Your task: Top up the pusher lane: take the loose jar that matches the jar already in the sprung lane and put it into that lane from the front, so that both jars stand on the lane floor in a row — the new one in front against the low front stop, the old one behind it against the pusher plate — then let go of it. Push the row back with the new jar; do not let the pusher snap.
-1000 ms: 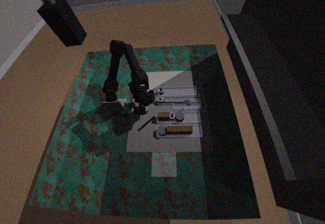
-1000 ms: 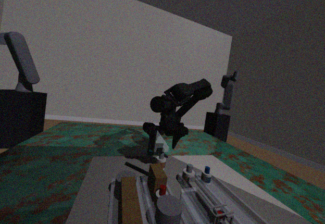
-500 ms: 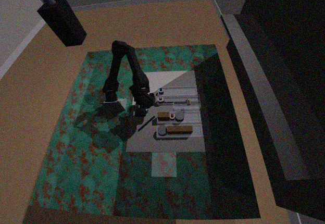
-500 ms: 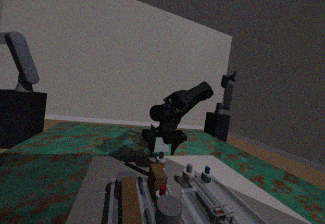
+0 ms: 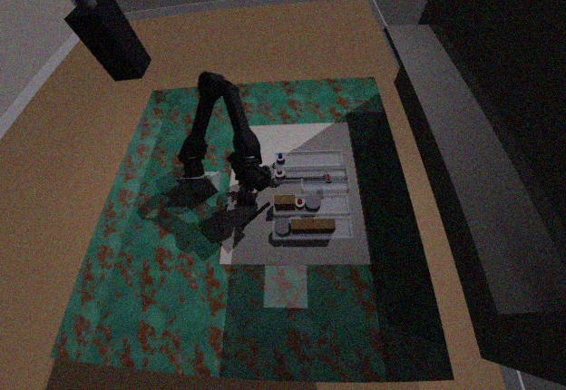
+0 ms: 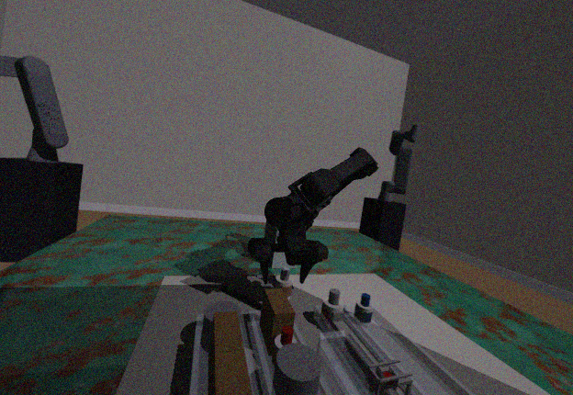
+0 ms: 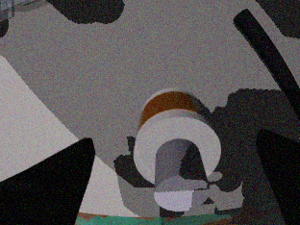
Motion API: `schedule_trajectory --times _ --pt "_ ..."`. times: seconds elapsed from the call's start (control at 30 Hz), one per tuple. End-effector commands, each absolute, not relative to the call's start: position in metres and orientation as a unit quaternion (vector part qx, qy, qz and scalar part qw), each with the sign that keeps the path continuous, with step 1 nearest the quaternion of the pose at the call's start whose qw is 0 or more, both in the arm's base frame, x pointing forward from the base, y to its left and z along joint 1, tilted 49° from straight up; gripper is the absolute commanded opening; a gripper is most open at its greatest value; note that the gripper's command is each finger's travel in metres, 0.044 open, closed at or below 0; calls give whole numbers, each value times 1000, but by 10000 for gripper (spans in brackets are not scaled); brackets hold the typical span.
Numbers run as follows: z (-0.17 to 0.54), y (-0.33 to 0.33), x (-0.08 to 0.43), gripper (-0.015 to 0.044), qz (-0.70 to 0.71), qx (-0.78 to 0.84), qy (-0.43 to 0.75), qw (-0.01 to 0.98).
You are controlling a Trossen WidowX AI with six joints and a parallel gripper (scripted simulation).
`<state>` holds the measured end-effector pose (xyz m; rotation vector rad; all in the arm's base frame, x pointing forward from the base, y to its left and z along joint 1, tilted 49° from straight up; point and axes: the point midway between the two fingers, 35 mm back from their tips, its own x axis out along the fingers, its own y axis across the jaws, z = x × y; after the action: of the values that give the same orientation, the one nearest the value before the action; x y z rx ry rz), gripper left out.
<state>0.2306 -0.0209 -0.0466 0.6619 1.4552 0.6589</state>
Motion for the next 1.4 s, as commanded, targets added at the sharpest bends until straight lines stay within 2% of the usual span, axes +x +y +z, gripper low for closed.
schedule_trajectory --times 0.0,0.03,0.37,0.57,0.73,1.37 --pt "-50 -16 229 440 288 296 641 647" --pt "-51 -15 229 440 288 296 641 647" --pt "-51 -15 229 177 288 296 641 647" --pt "-51 -15 229 138 288 296 641 647" --pt "-42 -27 232 6 287 295 641 647" --pt "21 -95 232 0 287 295 642 647"
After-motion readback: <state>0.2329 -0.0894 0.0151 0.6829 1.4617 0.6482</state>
